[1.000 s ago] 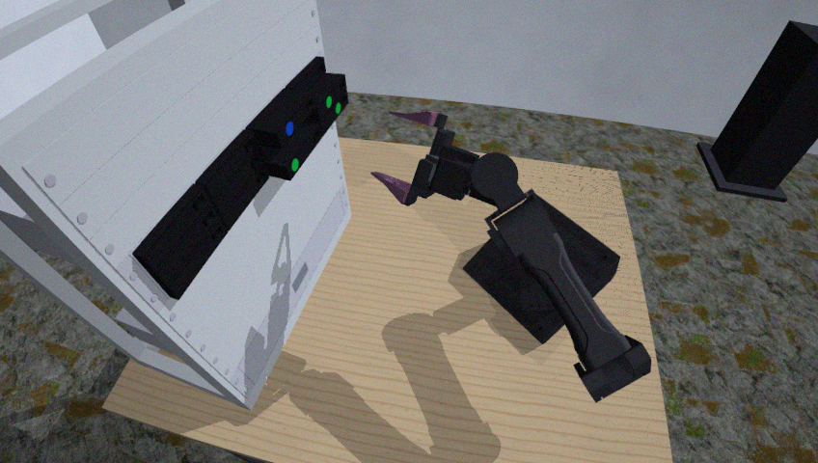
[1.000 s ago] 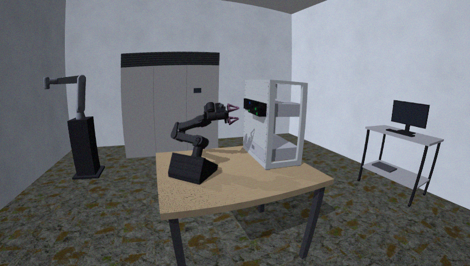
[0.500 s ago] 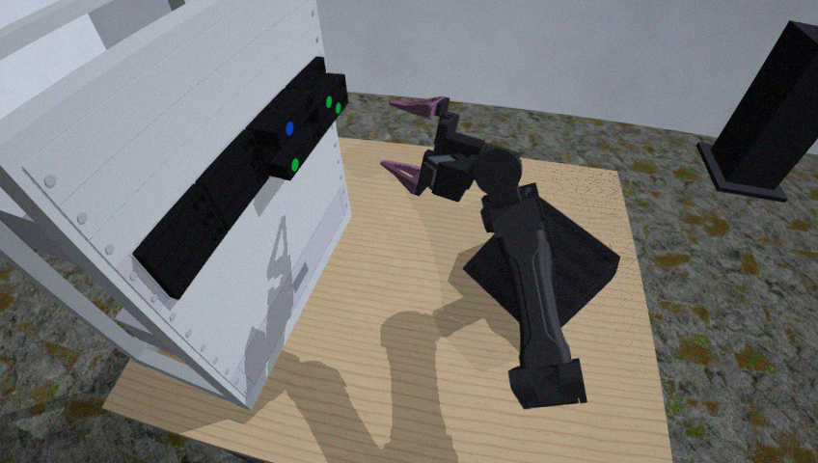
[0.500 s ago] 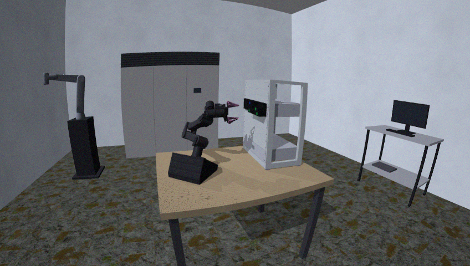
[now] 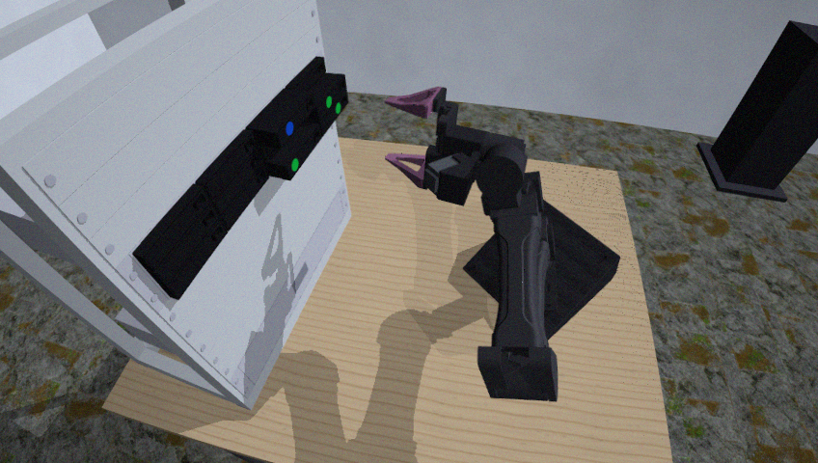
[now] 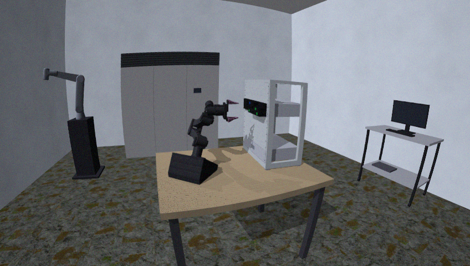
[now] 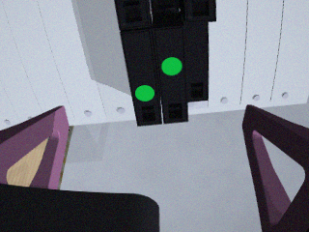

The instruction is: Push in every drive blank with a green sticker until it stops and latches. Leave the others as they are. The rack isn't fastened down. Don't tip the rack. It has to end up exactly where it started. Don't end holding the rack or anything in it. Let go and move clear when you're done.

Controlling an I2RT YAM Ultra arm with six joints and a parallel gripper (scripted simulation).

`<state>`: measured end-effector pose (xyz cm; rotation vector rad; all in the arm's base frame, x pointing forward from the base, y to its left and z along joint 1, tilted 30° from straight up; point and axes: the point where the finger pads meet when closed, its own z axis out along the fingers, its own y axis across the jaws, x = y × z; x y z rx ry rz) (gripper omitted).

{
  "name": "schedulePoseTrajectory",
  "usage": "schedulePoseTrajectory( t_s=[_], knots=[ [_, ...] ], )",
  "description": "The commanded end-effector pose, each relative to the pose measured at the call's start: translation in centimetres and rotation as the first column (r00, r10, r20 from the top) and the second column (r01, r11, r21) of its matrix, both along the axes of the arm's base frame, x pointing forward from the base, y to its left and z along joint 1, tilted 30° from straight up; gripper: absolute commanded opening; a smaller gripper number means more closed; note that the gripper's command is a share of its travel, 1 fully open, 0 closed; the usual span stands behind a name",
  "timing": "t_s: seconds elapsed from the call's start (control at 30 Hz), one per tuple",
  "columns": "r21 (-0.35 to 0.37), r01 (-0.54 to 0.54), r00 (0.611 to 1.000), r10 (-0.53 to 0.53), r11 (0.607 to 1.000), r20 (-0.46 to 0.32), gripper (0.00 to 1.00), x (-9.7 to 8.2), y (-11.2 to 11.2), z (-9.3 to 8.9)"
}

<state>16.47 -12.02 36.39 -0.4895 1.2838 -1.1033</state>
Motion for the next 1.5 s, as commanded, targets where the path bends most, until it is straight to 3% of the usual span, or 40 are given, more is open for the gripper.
schedulePoseTrajectory(
  t_s=[0.0, 0.33, 1.2, 1.47],
  knots=[
    [-0.056, -0.03, 1.0, 0.029, 0.998, -0.006, 1.0, -0.2, 0.0, 0.1],
    [-0.089, -0.023, 1.0, 0.022, 0.996, -0.018, 1.0, -0.3, 0.0, 0.4],
    [-0.094, -0.017, 1.0, 0.016, 0.995, -0.009, 1.0, -0.4, 0.0, 0.6],
    [-0.138, -0.028, 1.0, 0.026, 0.99, -0.013, 1.0, -0.1, 1.2, 1.8]
  ],
)
